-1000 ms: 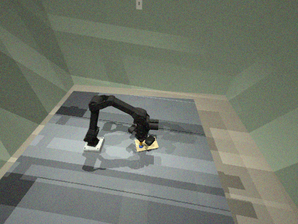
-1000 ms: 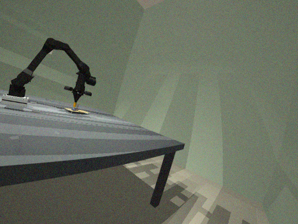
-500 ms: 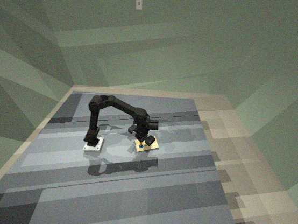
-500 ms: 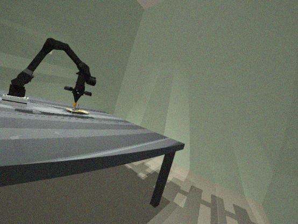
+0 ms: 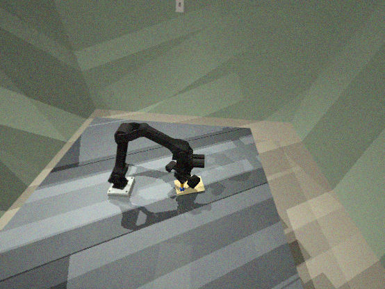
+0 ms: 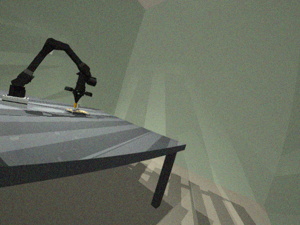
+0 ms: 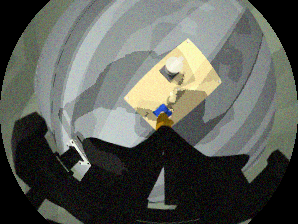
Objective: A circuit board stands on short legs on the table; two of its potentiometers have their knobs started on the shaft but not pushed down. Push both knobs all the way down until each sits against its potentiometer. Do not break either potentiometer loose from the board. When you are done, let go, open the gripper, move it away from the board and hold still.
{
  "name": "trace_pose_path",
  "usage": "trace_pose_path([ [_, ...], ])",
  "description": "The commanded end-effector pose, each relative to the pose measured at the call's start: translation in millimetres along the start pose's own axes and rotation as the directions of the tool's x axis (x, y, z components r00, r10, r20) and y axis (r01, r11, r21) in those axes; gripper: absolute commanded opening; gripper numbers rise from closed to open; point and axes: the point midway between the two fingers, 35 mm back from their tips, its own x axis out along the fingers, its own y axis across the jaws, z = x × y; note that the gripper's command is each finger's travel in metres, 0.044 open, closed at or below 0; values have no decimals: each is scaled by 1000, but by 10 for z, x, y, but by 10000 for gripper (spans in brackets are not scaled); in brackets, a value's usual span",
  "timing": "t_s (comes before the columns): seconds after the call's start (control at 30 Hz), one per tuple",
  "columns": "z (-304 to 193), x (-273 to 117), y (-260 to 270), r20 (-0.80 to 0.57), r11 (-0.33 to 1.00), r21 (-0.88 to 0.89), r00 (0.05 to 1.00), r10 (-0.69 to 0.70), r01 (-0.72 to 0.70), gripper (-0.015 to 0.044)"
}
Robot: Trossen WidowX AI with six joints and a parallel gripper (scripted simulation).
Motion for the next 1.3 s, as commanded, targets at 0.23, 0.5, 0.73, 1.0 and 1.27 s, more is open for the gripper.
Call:
trace_pose_path([
  [0.23, 3, 76, 7, 2, 1000, 0, 1000, 3, -3, 0],
  [0.5, 3, 78, 7, 2, 1000, 0, 1000, 3, -3, 0],
  [0.73, 3, 126, 8, 2, 1000, 0, 1000, 3, -3, 0],
  [1.0, 3, 128, 8, 2, 1000, 0, 1000, 3, -3, 0],
  [1.27, 3, 178, 8, 2, 1000, 0, 1000, 3, -3, 0],
])
